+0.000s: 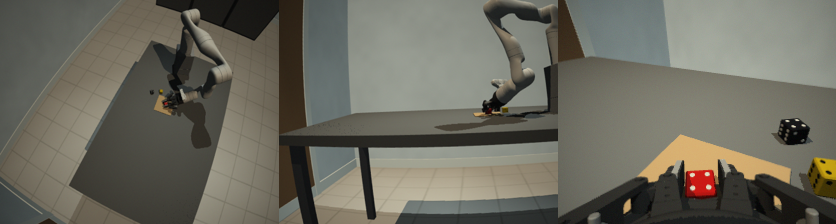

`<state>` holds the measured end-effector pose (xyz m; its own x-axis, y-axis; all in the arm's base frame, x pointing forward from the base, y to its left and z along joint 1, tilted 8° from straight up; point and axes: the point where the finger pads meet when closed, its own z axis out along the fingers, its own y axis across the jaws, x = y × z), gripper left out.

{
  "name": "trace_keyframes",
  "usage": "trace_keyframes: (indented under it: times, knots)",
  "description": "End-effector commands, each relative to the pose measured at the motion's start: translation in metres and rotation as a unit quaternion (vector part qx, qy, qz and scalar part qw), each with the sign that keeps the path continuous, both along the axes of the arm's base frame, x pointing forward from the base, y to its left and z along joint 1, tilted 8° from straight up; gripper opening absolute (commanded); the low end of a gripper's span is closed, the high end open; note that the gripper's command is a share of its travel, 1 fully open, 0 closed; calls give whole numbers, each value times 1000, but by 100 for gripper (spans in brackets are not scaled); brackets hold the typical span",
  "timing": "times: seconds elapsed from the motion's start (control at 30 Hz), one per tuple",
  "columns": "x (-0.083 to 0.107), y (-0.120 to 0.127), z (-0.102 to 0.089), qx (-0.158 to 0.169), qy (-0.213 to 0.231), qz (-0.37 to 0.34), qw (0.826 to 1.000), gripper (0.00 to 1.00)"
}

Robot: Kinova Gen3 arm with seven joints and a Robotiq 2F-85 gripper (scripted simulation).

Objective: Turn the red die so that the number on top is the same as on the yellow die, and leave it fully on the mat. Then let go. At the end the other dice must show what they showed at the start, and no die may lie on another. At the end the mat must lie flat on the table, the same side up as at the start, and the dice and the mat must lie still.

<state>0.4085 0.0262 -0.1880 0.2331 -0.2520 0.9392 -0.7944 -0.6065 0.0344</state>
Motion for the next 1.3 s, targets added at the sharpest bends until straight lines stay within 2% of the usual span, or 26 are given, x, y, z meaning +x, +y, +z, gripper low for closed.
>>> trace_keyframes:
  times: [0.0, 0.03, 1.27]
  knots:
    - [0, 0, 1, 0, -1, 0, 1000, 37]
    - [0, 0, 1, 0, -1, 0, 1000, 41]
    - [0, 0, 1, 0, -1, 0, 1000, 41]
